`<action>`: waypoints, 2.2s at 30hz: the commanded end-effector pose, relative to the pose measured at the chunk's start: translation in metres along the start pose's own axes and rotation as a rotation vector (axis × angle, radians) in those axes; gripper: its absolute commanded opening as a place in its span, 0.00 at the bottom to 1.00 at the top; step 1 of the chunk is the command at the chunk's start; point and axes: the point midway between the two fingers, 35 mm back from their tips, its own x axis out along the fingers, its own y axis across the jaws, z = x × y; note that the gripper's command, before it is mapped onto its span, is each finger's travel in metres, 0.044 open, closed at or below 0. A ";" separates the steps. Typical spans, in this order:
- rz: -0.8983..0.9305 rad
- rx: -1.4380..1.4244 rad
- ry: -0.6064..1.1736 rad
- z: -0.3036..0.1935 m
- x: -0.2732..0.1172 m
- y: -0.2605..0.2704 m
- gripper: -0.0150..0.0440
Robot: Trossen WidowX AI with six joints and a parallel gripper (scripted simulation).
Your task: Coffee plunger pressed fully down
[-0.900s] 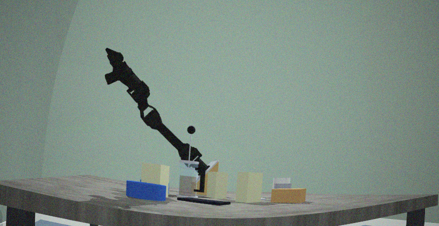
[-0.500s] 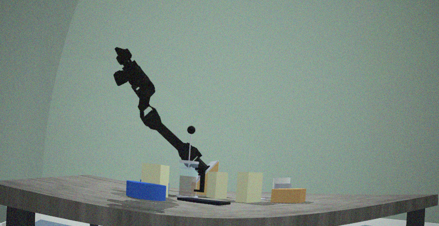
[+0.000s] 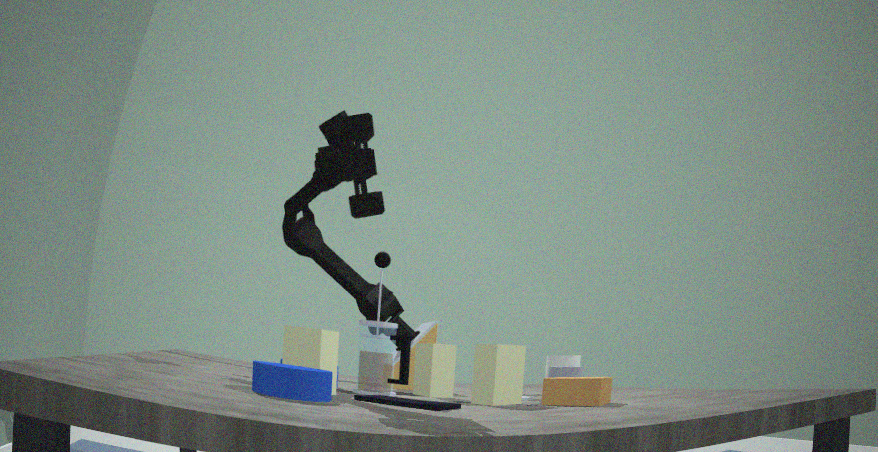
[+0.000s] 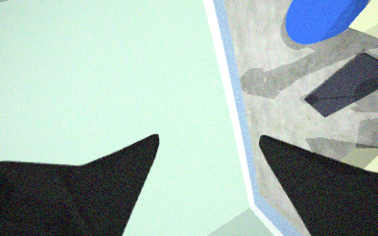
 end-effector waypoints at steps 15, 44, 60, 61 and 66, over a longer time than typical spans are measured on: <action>-0.390 -1.598 -0.192 -0.056 -0.119 -0.121 1.00; -0.371 -1.669 -0.221 -0.040 -0.098 -0.170 1.00; -0.375 -1.663 -0.203 -0.035 -0.075 -0.173 1.00; -0.375 -1.663 -0.204 -0.035 -0.074 -0.173 1.00; -0.372 -1.665 -0.212 -0.030 -0.068 -0.173 1.00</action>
